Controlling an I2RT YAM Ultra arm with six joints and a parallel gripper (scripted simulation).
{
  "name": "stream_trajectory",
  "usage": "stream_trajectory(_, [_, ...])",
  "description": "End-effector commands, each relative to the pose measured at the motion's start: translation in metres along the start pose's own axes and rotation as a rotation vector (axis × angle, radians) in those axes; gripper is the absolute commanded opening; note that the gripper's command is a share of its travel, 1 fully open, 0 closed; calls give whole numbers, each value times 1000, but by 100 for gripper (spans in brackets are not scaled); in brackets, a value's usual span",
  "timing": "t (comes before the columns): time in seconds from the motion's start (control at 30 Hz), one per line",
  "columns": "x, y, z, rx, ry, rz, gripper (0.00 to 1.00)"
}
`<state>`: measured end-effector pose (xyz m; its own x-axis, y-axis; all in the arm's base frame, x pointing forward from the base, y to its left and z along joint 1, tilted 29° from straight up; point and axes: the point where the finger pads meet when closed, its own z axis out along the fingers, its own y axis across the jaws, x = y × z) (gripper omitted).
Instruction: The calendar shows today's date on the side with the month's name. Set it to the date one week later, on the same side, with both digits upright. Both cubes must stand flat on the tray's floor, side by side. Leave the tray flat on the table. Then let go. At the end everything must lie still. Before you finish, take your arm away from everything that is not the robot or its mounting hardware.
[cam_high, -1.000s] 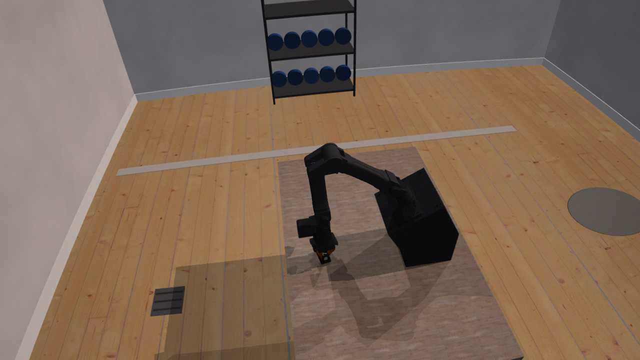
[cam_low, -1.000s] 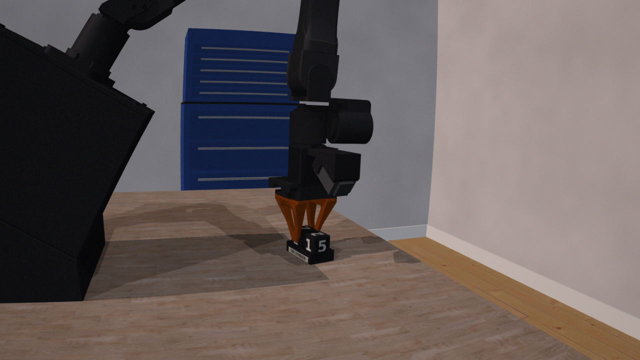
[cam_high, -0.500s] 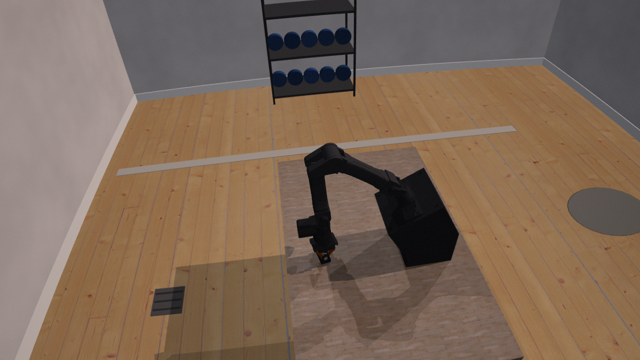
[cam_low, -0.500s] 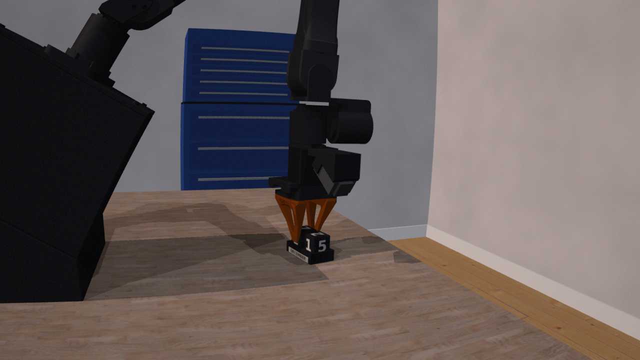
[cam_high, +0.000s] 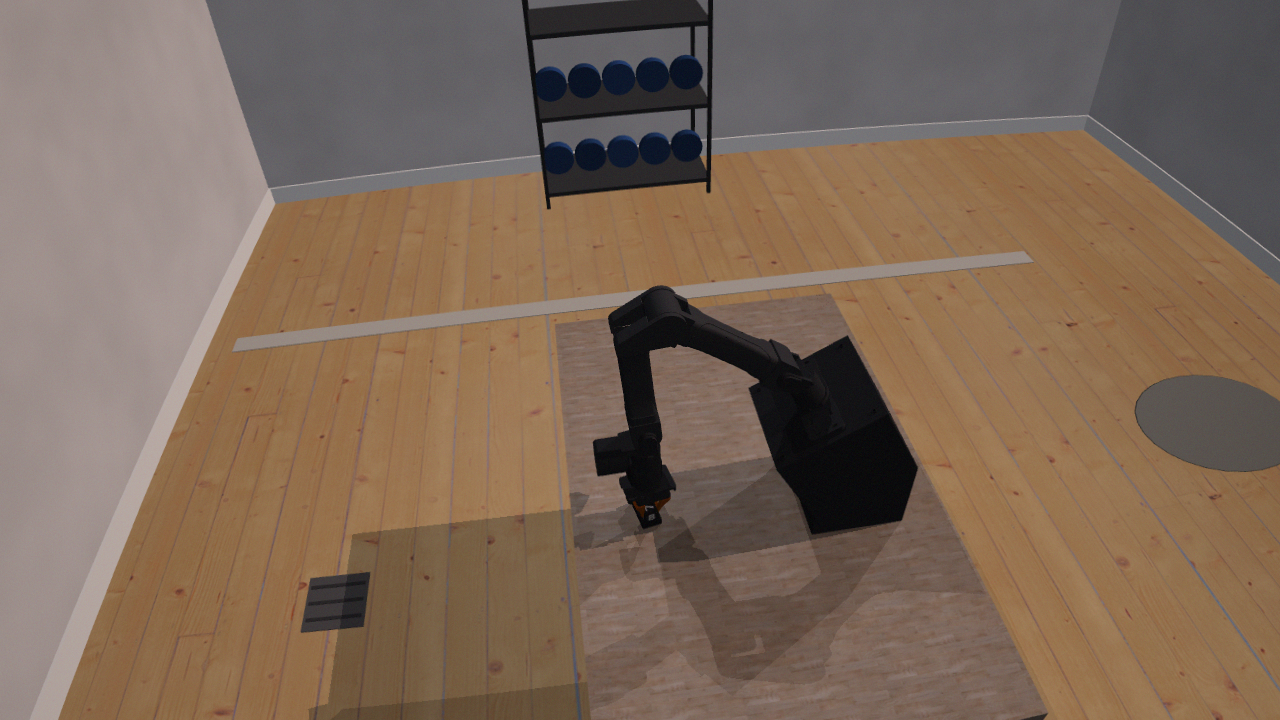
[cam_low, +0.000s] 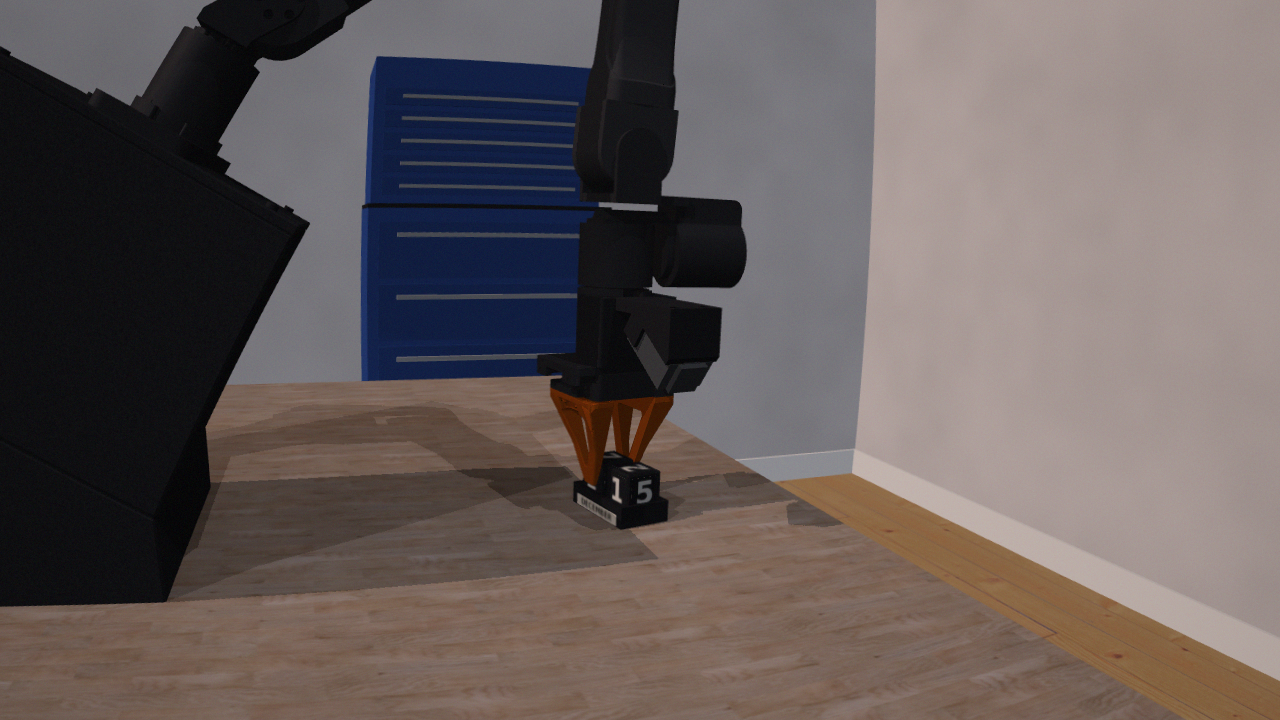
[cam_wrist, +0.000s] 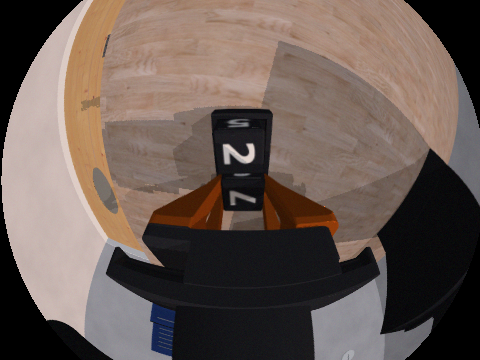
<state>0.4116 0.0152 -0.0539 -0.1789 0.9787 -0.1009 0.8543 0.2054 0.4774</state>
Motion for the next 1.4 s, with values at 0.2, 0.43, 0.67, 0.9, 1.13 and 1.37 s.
stream_trajectory(0.2, [-1, 4, -2, -10, -3, 0, 26])
stream_trajectory(0.43, [-1, 4, -2, -10, -3, 0, 33])
stream_trajectory(0.67, [-1, 4, -2, -10, -3, 0, 41])
stream_trajectory(0.9, [-1, 4, -2, -10, -3, 0, 45])
stream_trajectory(1.13, [-1, 4, -2, -10, -3, 0, 45])
stream_trajectory(1.37, [-1, 4, -13, -10, -3, 0, 45])
